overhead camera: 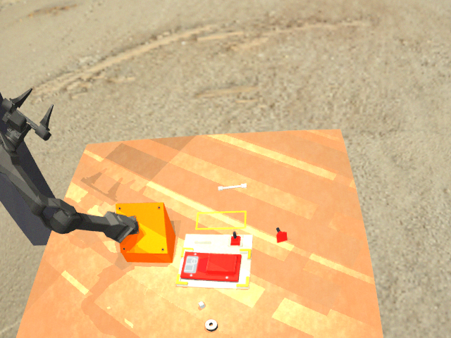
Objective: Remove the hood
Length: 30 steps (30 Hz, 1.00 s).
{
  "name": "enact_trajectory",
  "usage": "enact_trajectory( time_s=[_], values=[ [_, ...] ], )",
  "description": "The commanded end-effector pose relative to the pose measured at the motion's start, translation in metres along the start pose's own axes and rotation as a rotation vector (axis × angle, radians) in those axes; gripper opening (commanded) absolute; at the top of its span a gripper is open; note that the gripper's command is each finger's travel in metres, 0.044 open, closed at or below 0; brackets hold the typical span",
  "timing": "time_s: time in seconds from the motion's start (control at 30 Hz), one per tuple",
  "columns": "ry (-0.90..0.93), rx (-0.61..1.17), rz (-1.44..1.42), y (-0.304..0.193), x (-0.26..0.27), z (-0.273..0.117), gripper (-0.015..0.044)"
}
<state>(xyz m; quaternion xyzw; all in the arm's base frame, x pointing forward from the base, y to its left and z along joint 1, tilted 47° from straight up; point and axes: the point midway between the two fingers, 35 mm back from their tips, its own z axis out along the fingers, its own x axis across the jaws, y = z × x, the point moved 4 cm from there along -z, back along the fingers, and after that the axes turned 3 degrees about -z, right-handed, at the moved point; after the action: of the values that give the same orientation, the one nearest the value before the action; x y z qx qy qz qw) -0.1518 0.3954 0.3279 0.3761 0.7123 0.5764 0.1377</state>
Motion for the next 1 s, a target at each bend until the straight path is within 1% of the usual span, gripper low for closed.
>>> enact_trajectory(
  time_s=[0.0, 0.2, 0.47, 0.73, 0.97],
  values=[
    [-0.053, 0.023, -0.021, 0.006, -0.015, 0.026, 0.044],
    [-0.199, 0.034, -0.082, 0.013, -0.052, 0.079, 0.044],
    [-0.363, 0.09, -0.162, 0.021, -0.109, 0.133, 0.044],
    [-0.522, 0.159, -0.17, 0.031, -0.177, 0.176, 0.044],
    [-0.651, 0.216, -0.175, 0.037, -0.234, 0.2, 0.044]
  ],
)
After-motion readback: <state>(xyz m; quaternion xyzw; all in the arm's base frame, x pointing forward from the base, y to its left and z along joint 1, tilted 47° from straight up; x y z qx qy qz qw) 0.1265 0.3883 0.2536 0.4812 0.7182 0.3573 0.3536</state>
